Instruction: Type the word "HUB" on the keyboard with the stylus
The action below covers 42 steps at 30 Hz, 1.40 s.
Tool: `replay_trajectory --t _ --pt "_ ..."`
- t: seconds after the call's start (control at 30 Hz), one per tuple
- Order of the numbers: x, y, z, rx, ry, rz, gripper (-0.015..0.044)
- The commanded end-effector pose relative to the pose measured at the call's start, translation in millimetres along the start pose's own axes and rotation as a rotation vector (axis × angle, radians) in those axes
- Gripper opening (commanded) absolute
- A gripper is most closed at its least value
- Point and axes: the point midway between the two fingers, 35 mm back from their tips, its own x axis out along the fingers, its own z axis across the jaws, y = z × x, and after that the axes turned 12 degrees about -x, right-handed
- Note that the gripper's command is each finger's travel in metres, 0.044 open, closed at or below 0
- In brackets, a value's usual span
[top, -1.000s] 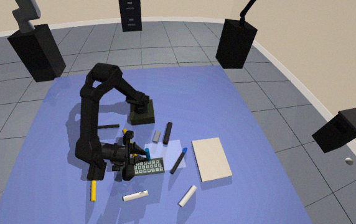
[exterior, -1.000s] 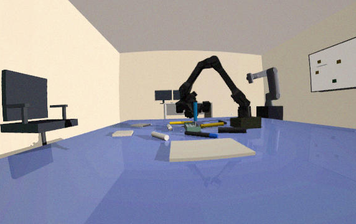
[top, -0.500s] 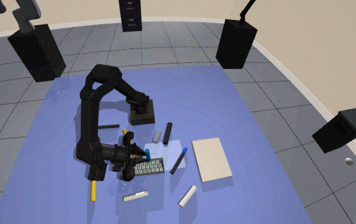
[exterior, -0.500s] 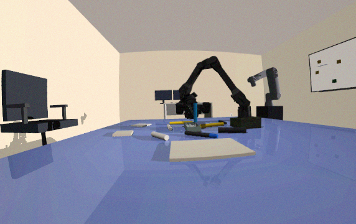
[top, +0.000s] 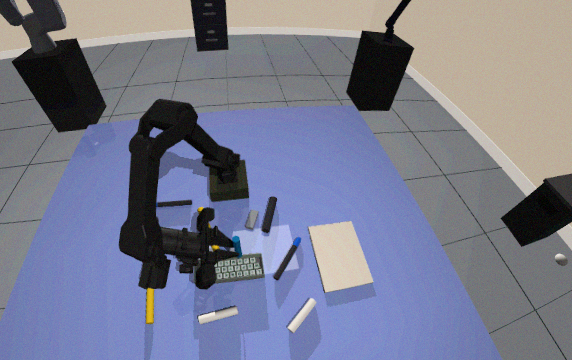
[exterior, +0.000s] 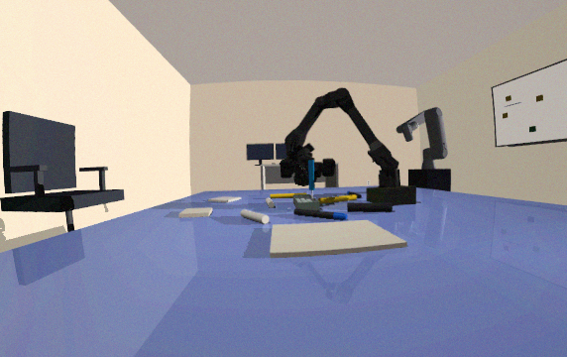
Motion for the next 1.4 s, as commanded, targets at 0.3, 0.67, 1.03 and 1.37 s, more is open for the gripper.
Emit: replay_trajectory --t 0.3,0.67,1.03,1.37 --pt "-10 16 4 -0.01 -0.003 -0.006 0.0078" --pt "7 28 23 -0.004 -0.005 -0.003 0.0" --pt "20 13 21 -0.003 -0.005 -0.002 0.0" --pt "21 11 22 -0.004 -0.005 -0.002 0.0081"
